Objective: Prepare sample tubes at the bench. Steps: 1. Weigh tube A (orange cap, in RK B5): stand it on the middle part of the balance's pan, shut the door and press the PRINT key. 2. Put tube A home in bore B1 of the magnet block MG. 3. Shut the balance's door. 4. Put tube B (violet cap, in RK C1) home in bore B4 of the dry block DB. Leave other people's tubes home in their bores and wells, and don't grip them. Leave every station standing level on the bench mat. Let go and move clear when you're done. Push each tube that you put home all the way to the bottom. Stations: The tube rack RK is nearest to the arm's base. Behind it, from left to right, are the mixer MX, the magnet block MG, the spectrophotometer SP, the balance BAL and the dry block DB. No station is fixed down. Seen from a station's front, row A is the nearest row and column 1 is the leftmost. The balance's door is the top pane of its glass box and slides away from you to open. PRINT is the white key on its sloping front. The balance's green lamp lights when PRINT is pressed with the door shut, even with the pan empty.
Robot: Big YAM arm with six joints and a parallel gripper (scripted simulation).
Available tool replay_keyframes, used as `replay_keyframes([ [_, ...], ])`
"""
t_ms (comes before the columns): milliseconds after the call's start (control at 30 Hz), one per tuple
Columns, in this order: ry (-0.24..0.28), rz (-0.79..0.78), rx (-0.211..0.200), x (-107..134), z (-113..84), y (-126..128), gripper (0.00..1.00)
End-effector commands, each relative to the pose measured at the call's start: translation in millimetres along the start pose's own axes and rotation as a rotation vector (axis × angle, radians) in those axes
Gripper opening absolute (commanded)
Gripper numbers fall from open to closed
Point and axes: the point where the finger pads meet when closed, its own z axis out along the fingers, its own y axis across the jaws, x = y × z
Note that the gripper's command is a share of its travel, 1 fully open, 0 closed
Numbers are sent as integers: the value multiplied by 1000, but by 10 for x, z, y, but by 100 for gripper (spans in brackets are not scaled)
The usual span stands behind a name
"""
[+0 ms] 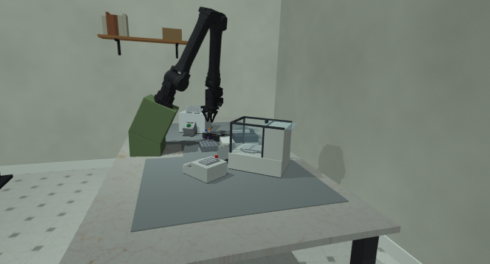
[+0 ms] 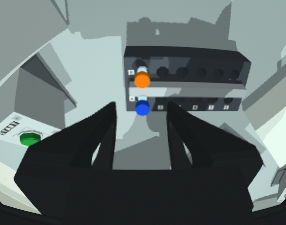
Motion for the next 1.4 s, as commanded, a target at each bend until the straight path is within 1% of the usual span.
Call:
replay_keyframes([
  [0, -18, -4, -1, -41, -104, 36, 36],
  [33, -17, 2, 0, -75, -50, 5, 36],
  [1367, -17, 2, 0, -75, -50, 5, 36],
])
